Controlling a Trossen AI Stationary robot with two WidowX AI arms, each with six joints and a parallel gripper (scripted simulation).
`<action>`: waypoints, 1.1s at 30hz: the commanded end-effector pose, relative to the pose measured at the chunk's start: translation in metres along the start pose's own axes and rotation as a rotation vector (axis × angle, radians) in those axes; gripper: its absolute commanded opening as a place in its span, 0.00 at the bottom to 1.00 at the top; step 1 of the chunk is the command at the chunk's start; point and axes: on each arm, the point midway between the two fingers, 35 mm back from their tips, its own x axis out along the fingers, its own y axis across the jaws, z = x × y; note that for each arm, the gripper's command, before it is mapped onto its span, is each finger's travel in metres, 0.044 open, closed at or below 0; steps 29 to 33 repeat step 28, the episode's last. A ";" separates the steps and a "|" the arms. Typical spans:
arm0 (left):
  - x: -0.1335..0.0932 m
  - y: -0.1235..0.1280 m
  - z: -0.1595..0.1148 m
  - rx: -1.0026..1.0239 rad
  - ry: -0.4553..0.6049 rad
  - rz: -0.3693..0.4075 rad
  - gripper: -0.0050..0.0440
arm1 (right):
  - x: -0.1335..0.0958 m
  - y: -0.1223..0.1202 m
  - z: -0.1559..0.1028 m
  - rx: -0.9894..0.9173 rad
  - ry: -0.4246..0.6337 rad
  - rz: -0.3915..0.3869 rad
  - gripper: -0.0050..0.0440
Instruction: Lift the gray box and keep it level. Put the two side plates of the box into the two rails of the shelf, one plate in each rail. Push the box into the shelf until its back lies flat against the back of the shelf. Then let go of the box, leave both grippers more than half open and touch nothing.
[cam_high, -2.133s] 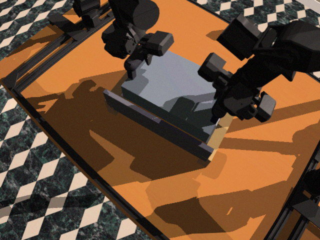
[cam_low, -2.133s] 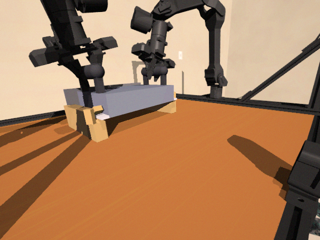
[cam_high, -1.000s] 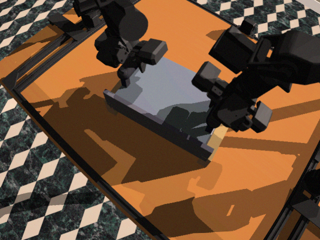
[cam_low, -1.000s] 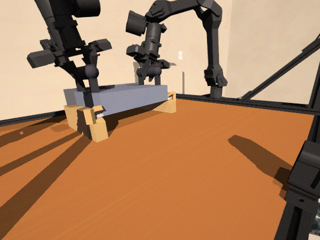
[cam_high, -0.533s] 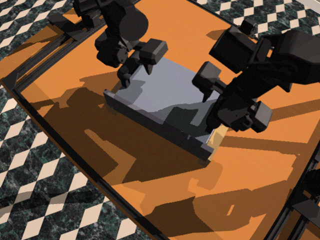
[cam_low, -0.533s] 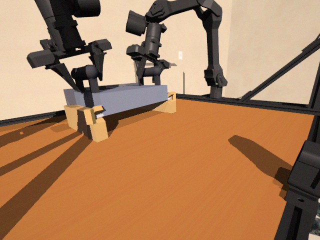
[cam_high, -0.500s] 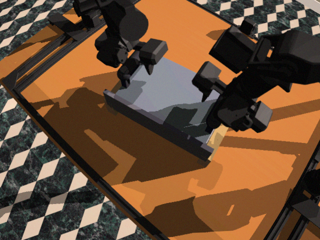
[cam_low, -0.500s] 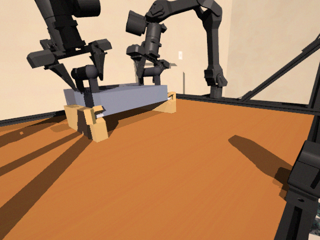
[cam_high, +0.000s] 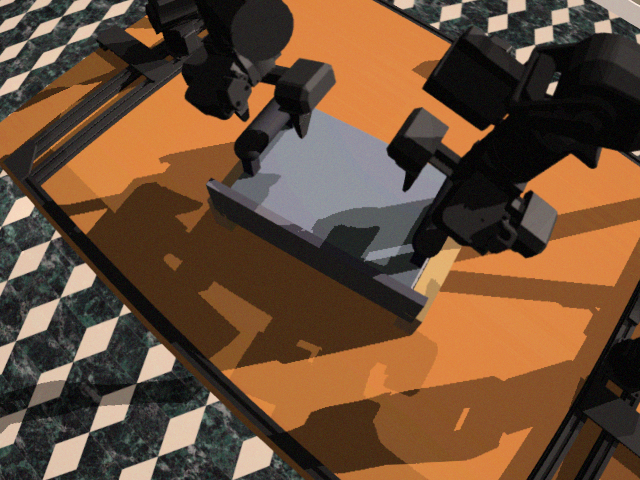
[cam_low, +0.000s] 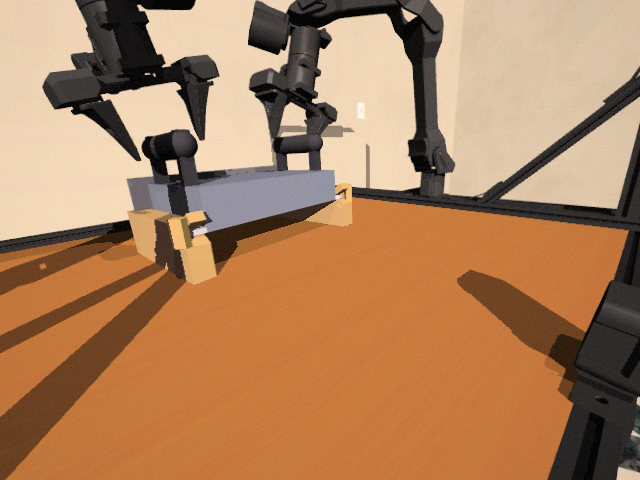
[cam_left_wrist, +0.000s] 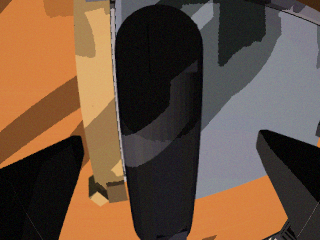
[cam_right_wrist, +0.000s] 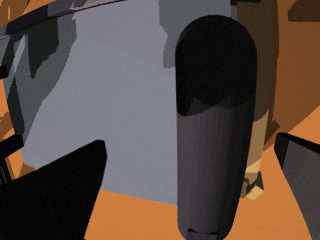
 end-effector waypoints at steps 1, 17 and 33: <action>-0.030 -0.011 0.005 0.000 -0.001 -0.027 1.00 | -0.028 0.010 0.005 -0.008 -0.008 0.019 1.00; -0.060 -0.014 0.010 0.000 -0.002 -0.035 1.00 | -0.057 0.015 0.007 -0.011 -0.011 0.025 1.00; -0.058 -0.013 0.010 -0.005 -0.003 -0.031 1.00 | -0.056 0.013 0.007 -0.006 -0.014 0.020 1.00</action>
